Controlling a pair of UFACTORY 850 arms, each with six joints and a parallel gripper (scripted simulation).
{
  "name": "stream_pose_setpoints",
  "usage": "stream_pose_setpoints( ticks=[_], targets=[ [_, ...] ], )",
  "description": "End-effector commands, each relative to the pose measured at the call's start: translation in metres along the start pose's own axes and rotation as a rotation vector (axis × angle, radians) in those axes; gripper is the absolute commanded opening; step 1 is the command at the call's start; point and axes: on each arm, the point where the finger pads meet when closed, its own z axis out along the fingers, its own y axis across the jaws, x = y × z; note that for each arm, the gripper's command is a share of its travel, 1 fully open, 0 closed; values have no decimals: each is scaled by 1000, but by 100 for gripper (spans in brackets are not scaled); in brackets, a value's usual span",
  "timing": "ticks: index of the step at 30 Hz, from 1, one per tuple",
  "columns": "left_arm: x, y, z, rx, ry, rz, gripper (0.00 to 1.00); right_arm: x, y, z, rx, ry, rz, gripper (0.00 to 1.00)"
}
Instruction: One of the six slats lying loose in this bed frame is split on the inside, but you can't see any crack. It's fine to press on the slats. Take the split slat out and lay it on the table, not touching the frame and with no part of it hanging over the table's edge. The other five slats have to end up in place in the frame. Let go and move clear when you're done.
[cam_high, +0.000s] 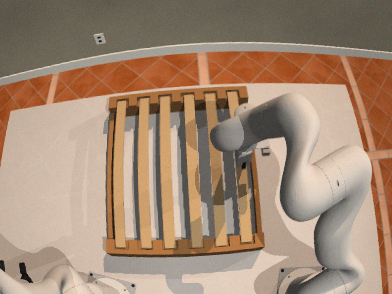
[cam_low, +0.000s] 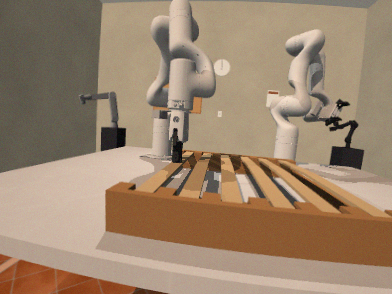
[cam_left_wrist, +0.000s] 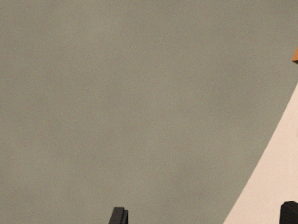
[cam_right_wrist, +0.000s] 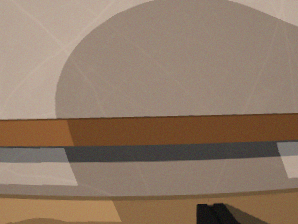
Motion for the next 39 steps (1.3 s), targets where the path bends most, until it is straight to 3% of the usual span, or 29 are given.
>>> stream_pose_setpoints(
  ticks=[1, 5, 38, 39],
  targets=[
    [0, 0, 0, 0, 0, 1, 100, 0, 0, 1, -1, 0, 0, 0],
    [0, 0, 0, 0, 0, 1, 100, -1, -1, -8, -3, 1, 0, 0],
    [0, 0, 0, 0, 0, 1, 100, 0, 0, -16, -1, 2, 0, 0],
    [0, 0, 0, 0, 0, 1, 100, -1, 0, -54, -2, 2, 0, 0]
  ],
)
